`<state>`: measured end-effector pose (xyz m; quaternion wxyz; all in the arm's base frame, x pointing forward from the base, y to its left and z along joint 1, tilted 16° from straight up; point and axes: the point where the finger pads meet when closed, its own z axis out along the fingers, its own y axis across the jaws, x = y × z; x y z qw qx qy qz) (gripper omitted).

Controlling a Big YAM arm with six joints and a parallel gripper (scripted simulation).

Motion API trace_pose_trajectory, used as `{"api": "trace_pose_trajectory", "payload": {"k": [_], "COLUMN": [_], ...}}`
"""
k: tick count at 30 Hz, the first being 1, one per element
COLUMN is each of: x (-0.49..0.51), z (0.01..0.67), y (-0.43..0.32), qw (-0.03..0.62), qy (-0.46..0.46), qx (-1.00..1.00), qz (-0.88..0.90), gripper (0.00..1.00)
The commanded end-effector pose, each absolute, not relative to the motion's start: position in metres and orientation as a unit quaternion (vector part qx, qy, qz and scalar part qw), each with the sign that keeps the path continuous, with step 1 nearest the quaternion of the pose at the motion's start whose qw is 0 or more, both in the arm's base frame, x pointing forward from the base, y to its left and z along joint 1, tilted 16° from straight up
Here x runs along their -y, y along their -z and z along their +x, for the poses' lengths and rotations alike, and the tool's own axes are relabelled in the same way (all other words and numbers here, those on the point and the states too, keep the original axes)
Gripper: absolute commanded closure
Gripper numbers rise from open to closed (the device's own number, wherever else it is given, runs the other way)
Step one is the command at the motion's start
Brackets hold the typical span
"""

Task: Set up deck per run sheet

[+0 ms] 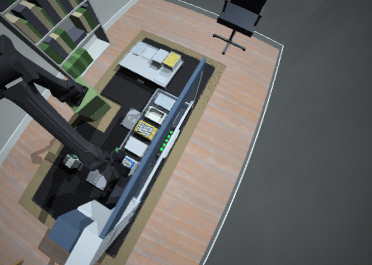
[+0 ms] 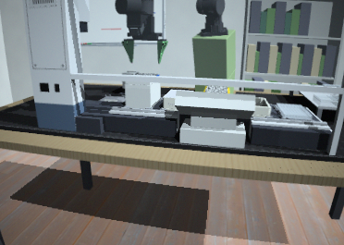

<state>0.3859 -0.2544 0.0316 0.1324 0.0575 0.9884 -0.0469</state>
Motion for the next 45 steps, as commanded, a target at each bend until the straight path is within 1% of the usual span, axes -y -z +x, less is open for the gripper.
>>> {"api": "trace_pose_trajectory", "payload": {"k": [1,25,45], "x": [0.245,0.136,0.141], "z": [0.397,0.41,0.413], "y": [-0.05,-0.039,-0.038], "qw": [0.155,0.155,0.151], "qy": [0.057,0.051,0.05], "qx": [-0.985,-0.985,-0.986], "qz": [0.056,0.057,0.057], "gripper": [0.0,0.0,0.0]}}
